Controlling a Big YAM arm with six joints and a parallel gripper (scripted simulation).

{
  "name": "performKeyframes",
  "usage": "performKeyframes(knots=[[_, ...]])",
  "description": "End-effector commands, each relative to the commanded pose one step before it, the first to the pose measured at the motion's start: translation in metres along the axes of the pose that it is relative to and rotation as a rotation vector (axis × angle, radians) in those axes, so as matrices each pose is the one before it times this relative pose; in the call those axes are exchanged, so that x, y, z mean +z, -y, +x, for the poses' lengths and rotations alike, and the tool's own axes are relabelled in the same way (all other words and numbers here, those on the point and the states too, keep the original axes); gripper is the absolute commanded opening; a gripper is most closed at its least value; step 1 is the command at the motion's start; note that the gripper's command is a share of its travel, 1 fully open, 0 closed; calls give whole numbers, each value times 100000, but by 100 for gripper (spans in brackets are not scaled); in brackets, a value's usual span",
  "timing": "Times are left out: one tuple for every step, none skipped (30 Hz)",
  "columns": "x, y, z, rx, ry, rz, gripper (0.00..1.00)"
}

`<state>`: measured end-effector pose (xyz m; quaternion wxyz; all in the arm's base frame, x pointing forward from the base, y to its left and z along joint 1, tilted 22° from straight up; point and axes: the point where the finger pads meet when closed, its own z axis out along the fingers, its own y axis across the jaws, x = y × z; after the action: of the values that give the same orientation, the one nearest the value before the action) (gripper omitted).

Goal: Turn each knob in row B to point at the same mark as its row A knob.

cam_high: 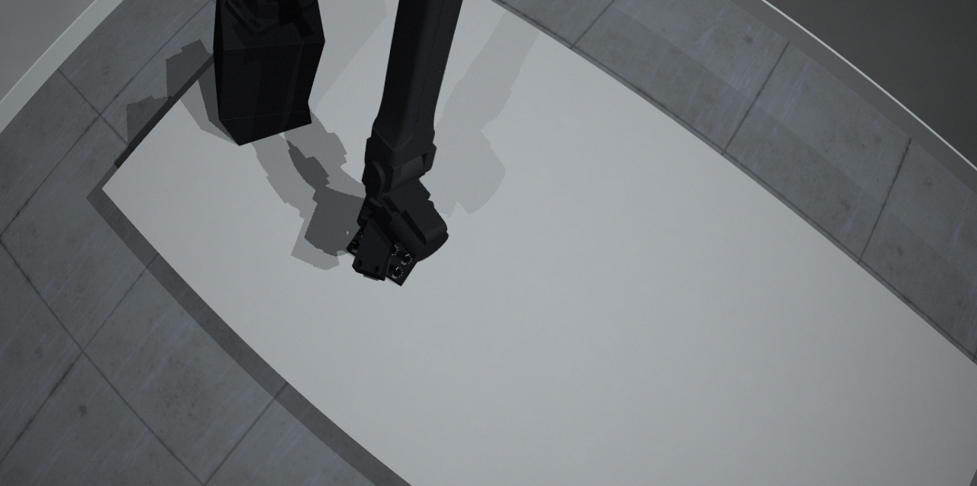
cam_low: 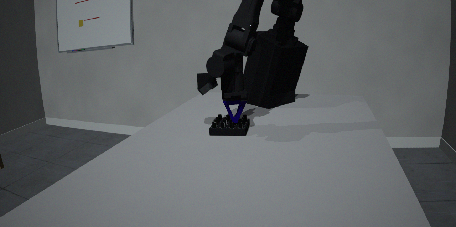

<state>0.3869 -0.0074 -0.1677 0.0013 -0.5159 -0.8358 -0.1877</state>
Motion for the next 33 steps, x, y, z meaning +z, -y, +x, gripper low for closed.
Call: performKeyframes(knots=[[281, -632, -272, -353, 928, -604, 7], [0, 0, 0, -218, 0, 0, 7], [0, 0, 0, -412, 0, 0, 7], [0, 0, 0, -661, 0, -1, 7], [0, 0, 0, -958, 0, -1, 7], [0, -1, 0, -330, 0, -1, 7], [0, -1, 0, -361, 0, -1, 7], [0, -1, 0, -450, 0, -2, 7], [0, -1, 0, -545, 0, -2, 7], [0, -1, 1, -645, 0, -2, 7], [0, -2, 1, -749, 1, -3, 7], [0, -1, 0, -853, -2, -5, 7], [0, -2, 0, -963, -4, -7, 7], [0, -2, 0, -1074, -4, -8, 7], [0, 0, 0, 0, 0, 0, 7], [0, 0, 0, 0, 0, 0, 7], [0, -5, 4, -1209, -25, -27, 7], [0, -2, -1, -1299, 0, -5, 7], [0, -3, 0, -1411, -5, -11, 7], [0, -3, 1, -1521, -8, -13, 7], [0, -3, 1, -1630, -7, -14, 7], [0, -4, 1, -1735, -10, -16, 7], [-1, -4, 1, -1838, -10, -17, 7], [0, -4, 1, -1937, -11, -19, 7], [-1, -5, 1, -2032, -12, -21, 7], [-1, -5, 1, -2122, -11, -24, 7], [-5, -10, -2, -2212, -2, -33, 7], [-5, -10, -1, -2291, -3, -33, 7], [-2, -8, 0, -2361, -10, -32, 7], [-5, -10, -2, -2431, -3, -38, 7], [-5, -11, -2, -2492, -2, -39, 7], [0, 0, 0, 0, 0, 0, 7], [0, 0, 0, 0, 0, 0, 7]])
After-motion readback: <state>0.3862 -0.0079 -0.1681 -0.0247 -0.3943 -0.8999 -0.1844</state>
